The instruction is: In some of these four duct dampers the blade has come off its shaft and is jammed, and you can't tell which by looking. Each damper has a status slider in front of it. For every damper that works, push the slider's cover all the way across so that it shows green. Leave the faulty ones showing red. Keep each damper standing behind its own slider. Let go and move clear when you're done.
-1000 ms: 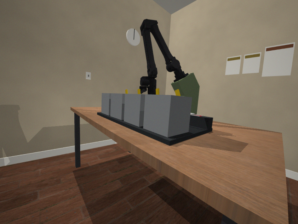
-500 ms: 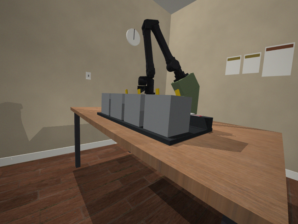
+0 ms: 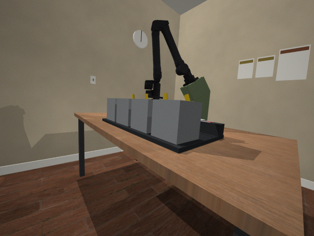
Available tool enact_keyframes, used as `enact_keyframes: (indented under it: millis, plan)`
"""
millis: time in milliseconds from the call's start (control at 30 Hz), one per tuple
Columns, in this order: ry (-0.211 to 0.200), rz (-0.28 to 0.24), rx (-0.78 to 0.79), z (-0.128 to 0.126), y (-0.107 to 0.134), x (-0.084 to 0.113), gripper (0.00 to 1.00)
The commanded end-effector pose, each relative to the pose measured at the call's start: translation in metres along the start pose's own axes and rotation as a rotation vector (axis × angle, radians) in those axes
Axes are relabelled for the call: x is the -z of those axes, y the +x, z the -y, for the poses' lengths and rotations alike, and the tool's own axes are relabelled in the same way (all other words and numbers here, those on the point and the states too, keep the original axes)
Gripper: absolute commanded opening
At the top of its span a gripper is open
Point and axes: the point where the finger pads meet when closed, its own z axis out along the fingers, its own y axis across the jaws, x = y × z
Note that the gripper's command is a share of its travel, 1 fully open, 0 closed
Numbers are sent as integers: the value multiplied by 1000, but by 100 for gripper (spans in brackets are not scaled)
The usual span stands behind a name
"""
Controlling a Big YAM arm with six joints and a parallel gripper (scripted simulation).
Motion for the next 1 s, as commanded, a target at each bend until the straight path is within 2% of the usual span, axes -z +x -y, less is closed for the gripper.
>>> enact_keyframes:
  millis: [0, 100, 967]
  plan:
    - [-10, 14, -127, -5, -11, 6, 0]
    - [-17, 4, -122, -10, -6, 6, 0]
    - [-10, 11, -130, -5, -10, 5, 0]
